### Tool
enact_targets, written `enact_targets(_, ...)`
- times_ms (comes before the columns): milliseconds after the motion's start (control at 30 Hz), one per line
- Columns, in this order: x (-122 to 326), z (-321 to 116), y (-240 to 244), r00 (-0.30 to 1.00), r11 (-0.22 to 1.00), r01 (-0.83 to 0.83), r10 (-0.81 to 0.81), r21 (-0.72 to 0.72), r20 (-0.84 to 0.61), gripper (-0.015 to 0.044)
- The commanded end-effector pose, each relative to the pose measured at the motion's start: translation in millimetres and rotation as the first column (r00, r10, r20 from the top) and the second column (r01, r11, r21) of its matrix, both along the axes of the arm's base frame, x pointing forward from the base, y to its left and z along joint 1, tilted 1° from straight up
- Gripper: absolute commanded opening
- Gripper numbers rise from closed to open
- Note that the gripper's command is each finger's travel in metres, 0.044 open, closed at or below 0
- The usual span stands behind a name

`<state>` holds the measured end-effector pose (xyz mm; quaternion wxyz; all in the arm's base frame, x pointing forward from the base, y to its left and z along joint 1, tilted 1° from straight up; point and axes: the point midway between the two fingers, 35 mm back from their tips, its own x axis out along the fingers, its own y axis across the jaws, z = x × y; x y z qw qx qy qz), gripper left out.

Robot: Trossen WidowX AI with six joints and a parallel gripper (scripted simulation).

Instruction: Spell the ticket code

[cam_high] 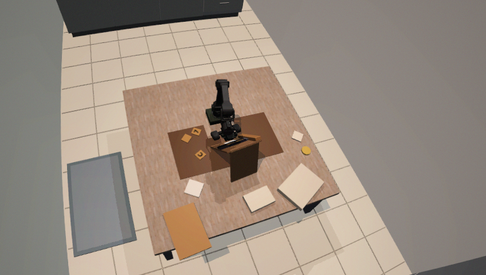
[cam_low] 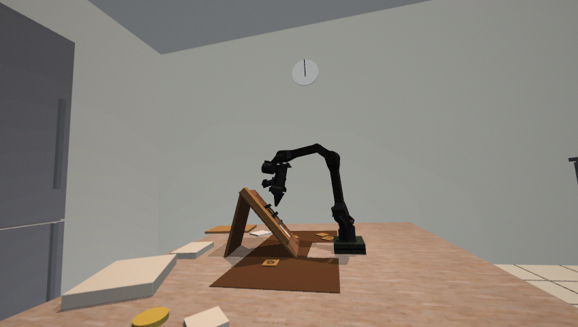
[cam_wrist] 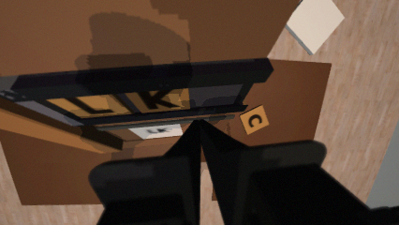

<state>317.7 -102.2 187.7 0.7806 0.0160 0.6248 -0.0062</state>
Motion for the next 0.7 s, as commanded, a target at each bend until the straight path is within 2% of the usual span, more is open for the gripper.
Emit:
enact_targets(0,2.1,-2.9,-0.8,1.000,1.000,-0.003,0.003,-0.003,-0.007,0.0000)
enact_targets(667,9.6,-9.4,-1.9,1.000,1.000,-0.003,0.003,-0.003,-0.007,0.0000)
